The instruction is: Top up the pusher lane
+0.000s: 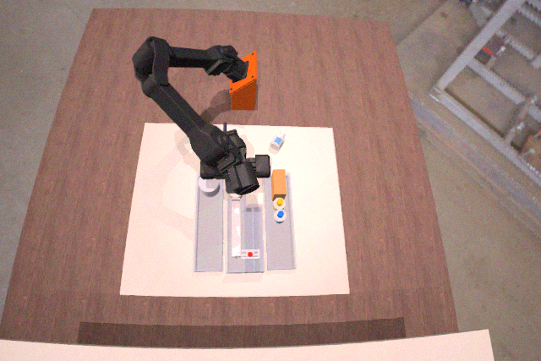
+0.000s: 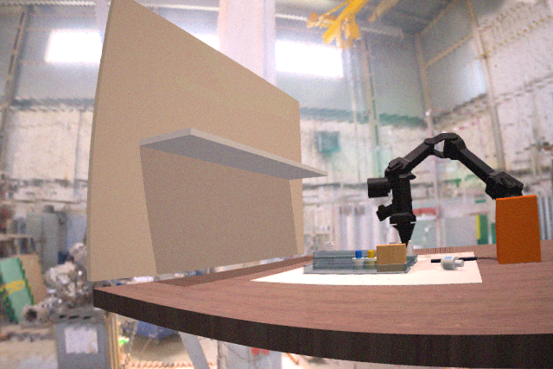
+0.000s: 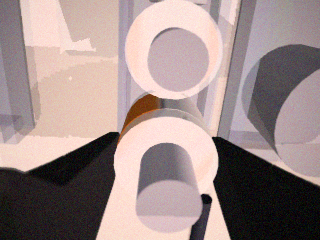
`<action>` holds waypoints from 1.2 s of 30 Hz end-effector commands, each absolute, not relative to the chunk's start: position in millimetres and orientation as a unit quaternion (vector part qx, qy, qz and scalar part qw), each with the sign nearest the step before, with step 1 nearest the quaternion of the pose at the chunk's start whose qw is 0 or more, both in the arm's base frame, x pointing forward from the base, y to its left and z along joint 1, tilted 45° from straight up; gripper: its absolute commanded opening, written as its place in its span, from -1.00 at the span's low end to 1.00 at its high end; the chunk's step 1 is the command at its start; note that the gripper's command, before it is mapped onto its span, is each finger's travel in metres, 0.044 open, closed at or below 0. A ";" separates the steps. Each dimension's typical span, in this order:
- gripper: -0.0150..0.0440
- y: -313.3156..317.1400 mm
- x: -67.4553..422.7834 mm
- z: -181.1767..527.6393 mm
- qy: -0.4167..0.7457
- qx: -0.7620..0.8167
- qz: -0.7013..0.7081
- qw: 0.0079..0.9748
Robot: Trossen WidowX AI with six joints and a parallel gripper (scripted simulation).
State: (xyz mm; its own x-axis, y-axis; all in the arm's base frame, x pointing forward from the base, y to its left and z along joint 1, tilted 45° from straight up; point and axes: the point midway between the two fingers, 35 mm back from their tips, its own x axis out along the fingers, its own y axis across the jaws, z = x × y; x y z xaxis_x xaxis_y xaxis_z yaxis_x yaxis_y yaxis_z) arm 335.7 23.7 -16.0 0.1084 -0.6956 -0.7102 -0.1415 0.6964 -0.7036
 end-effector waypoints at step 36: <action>-0.49 24.6 346.2 -14.0 0.624 -0.328 -0.209 0.678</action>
